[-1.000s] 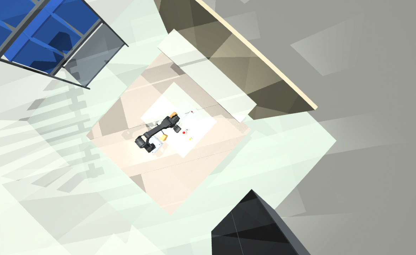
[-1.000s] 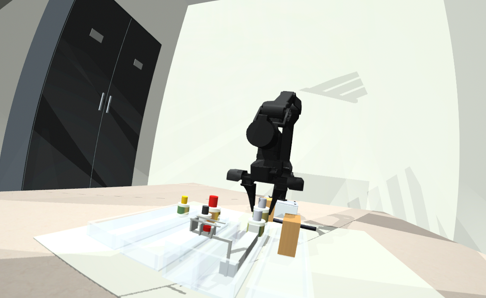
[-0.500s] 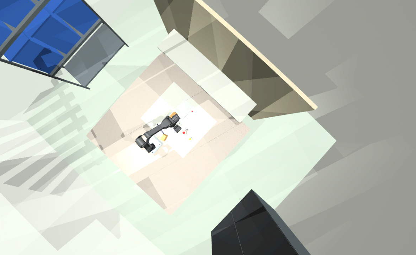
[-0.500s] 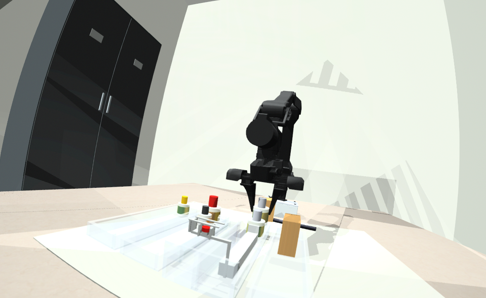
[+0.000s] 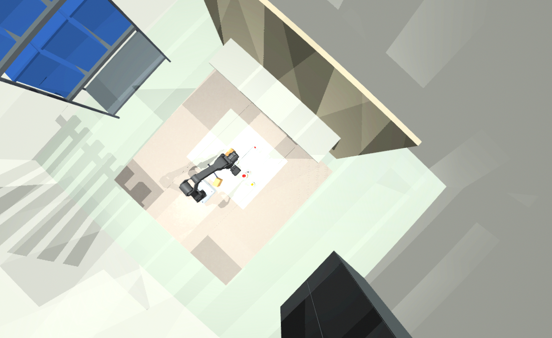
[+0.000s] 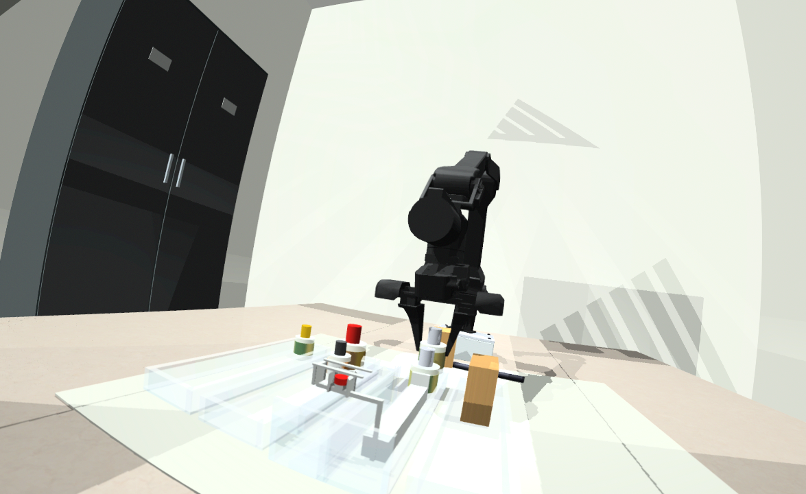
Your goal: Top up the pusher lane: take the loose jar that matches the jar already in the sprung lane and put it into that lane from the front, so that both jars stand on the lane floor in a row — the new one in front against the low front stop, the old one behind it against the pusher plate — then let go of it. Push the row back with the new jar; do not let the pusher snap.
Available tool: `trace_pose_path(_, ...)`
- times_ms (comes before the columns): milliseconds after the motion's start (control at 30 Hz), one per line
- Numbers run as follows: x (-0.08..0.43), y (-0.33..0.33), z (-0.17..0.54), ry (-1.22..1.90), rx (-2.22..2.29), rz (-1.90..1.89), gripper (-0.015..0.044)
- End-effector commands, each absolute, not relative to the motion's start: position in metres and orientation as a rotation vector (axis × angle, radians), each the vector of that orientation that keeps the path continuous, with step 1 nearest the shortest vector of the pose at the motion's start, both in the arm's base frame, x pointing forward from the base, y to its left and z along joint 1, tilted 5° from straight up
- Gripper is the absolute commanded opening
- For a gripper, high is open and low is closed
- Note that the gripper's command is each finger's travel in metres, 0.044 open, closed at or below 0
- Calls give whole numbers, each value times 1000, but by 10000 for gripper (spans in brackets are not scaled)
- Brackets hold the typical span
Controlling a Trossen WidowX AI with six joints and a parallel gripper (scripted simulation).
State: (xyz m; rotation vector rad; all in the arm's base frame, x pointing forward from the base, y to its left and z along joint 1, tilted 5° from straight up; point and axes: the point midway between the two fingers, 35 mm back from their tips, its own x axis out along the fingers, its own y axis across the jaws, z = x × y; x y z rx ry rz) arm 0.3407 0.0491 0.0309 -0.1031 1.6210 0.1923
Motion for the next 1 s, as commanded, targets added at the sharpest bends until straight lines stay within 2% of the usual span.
trace_pose_path(0,348,50,32,1593,-101,188,0)
trace_pose_path(967,351,51,32,1592,-101,188,0)
